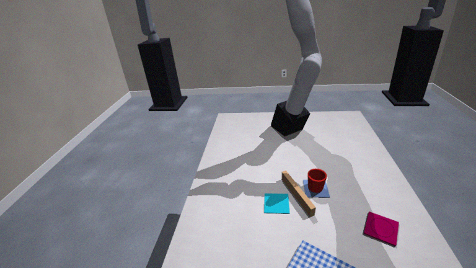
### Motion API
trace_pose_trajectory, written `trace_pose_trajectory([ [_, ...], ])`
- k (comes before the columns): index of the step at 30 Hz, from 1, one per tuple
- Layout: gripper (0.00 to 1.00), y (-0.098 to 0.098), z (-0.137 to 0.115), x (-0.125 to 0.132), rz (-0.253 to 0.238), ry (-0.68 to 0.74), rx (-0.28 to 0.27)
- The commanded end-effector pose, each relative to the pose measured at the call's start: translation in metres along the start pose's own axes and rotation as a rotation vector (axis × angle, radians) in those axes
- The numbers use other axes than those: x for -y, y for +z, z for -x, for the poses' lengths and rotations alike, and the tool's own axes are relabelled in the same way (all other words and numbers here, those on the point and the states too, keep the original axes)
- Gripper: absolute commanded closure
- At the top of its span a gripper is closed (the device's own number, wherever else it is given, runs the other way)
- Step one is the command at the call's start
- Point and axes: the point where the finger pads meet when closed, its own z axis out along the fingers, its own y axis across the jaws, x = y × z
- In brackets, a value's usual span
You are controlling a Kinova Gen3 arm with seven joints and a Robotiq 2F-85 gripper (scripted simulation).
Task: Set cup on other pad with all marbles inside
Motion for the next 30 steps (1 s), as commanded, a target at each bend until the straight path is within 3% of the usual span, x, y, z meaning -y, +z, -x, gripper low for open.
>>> trace_pose_trajectory([
  [1, 1.00, -0.004, -0.002, 0.003, -0.003, 0.016, -0.007],
  [18, 1.00, -0.038, -0.040, 0.018, -0.027, 0.152, -0.111],
  [22, 1.00, -0.054, -0.059, 0.024, -0.044, 0.218, -0.158],
  [30, 1.00, -0.058, -0.065, 0.025, -0.047, 0.237, -0.172],
])
